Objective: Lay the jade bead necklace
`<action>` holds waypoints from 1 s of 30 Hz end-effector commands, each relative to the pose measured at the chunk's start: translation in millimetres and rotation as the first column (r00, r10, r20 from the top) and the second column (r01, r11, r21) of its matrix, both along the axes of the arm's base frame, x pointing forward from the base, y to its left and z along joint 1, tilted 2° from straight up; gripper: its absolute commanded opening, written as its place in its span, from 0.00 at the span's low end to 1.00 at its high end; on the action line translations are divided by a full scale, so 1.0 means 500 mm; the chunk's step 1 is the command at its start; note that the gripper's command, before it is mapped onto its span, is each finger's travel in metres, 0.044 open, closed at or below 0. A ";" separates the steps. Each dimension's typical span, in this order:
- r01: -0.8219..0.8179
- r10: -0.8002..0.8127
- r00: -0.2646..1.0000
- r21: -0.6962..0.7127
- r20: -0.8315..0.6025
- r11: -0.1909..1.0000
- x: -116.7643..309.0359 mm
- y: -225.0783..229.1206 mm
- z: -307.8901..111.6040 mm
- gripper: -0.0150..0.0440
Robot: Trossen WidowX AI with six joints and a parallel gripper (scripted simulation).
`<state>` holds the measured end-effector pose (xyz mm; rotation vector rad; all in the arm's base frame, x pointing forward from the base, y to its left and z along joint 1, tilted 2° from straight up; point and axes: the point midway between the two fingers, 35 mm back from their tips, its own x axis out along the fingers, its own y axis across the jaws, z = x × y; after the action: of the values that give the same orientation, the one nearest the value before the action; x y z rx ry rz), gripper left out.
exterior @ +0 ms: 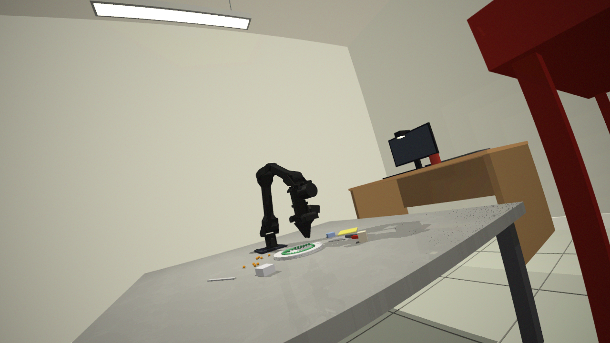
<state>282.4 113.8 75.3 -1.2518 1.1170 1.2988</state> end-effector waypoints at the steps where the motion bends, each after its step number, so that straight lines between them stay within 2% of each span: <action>1: -0.001 0.001 1.000 0.001 0.003 1.000 0.001 0.001 -0.004 0.46; 24: -0.008 0.008 1.000 -0.004 -0.005 1.000 -0.002 0.001 -0.061 0.46; 28: -0.003 0.003 1.000 -0.001 -0.002 1.000 -0.001 0.002 -0.056 0.28; 30: -0.003 0.003 1.000 -0.001 -0.002 1.000 -0.001 0.002 -0.056 0.25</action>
<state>281.8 114.7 46.7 -1.2535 1.1187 1.3034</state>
